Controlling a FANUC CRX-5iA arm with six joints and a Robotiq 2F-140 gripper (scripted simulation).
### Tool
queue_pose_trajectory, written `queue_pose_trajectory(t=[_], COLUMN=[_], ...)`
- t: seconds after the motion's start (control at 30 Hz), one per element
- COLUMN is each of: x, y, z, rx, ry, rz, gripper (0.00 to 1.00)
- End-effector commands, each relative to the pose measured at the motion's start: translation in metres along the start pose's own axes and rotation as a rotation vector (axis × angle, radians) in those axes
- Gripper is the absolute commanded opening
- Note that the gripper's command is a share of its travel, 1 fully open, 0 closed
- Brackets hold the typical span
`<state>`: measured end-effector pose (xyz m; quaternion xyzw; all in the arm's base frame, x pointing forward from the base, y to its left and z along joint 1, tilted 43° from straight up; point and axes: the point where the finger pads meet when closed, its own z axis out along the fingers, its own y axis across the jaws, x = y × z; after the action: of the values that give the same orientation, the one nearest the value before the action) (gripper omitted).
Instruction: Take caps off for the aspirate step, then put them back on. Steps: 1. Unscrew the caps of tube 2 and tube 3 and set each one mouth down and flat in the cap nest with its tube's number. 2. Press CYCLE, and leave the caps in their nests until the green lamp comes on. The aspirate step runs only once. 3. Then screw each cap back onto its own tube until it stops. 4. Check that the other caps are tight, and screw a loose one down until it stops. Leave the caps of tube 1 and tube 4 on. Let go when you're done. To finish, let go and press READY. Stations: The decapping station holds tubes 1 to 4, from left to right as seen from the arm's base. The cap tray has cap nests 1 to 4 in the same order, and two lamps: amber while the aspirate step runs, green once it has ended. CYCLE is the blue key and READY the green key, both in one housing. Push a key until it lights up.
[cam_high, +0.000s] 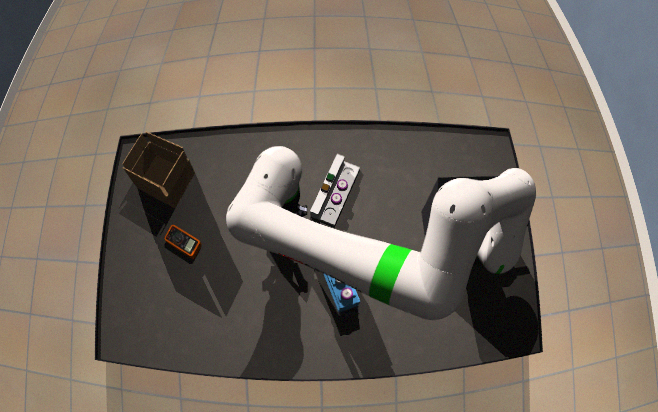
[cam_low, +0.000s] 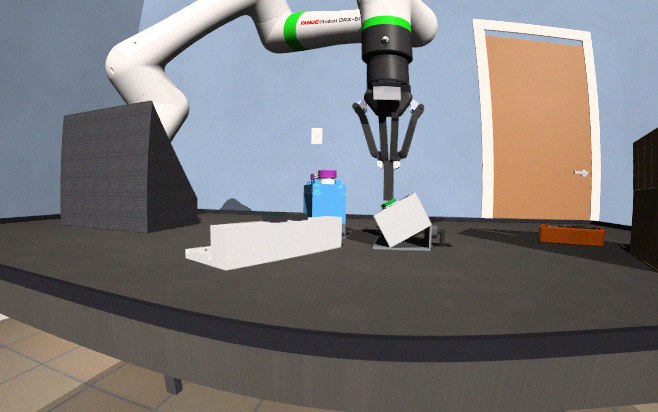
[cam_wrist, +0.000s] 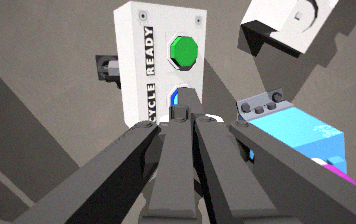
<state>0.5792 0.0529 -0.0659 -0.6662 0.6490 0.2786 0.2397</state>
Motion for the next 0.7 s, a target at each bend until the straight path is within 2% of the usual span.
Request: queue_pose_trajectory(t=[0.0,0.3,0.6,0.67], x=[0.0,0.0,0.0,0.0], y=[-0.001,-0.001,0.0,0.0], z=[0.0,0.0,-0.027,-0.027], rx=[0.002,0.002,0.002,0.002], ry=[0.001,0.001,0.001,0.001], rz=[0.0,0.0,0.0,0.0], gripper=[0.1,0.1,0.1,0.1])
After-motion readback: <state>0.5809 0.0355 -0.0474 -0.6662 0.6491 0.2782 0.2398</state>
